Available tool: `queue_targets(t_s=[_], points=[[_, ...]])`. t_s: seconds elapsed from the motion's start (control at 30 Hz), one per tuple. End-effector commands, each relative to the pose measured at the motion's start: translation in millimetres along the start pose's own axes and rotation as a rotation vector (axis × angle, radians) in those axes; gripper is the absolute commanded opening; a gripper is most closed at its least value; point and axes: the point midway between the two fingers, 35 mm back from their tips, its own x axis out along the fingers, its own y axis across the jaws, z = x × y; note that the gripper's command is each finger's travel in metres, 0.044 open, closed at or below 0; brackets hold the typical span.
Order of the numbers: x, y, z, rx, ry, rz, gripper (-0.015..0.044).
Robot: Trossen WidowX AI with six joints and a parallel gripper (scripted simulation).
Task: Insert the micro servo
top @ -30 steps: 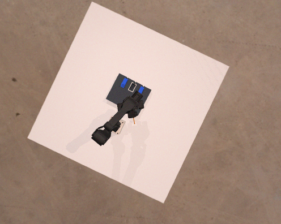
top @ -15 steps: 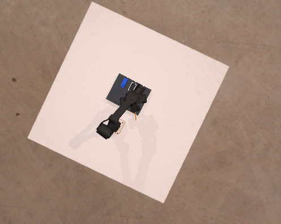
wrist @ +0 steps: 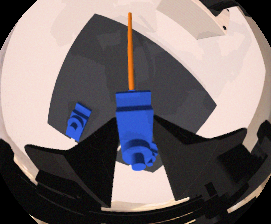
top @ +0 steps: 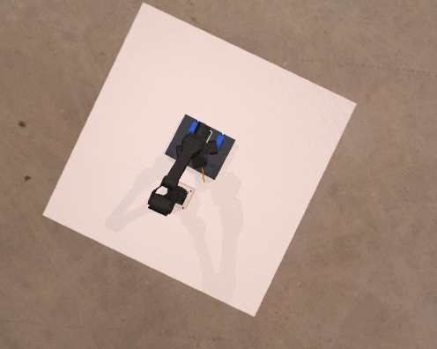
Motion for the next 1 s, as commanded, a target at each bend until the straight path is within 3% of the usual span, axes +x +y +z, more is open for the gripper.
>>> queue_targets(t_s=[0.0,0.23,0.97], points=[[-0.2,-11.1,-7.6,0.005,0.004,-0.006,0.0000],[-0.2,-13.3,-9.1,-0.080,0.004,-0.006,0.0000],[-0.3,-13.3,-9.1,-0.839,0.006,-0.004,0.0000]])
